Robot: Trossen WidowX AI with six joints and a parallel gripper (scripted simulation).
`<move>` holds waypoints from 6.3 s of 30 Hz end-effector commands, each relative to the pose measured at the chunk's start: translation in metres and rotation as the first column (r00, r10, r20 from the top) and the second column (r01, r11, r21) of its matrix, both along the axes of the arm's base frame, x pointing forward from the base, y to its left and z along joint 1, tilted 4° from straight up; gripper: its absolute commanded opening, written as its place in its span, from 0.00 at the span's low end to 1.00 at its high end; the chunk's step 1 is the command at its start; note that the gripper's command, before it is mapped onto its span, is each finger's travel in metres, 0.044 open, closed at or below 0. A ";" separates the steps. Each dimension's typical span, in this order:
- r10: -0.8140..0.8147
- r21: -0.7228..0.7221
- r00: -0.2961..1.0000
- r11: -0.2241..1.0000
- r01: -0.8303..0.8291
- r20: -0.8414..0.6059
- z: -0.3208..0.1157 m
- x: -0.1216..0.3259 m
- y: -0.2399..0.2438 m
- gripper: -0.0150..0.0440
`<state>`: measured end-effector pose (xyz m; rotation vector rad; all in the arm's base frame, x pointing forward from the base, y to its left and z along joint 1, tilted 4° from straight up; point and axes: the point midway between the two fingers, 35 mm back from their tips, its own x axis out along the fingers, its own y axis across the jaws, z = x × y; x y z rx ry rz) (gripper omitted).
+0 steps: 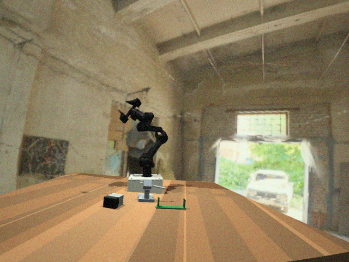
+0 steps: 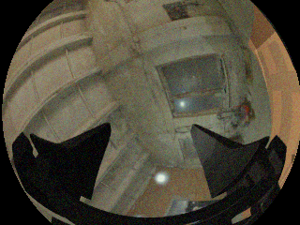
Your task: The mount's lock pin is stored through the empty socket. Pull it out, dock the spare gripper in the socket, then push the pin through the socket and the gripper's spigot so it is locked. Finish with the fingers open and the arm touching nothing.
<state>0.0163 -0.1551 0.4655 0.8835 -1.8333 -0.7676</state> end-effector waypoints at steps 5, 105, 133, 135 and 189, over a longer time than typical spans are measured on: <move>0.030 0.028 0.984 0.999 -0.025 -0.178 0.006 0.032 -0.006 0.76; -0.796 0.797 0.471 0.025 -0.604 0.381 -0.452 0.248 0.297 0.76; -0.796 0.797 0.471 0.025 -0.604 0.382 -0.469 0.248 0.294 0.25; -0.796 0.797 0.471 0.025 -0.604 0.382 -0.469 0.248 0.295 0.25; -0.857 0.821 0.464 -0.090 -0.564 0.225 -0.455 0.242 0.327 0.25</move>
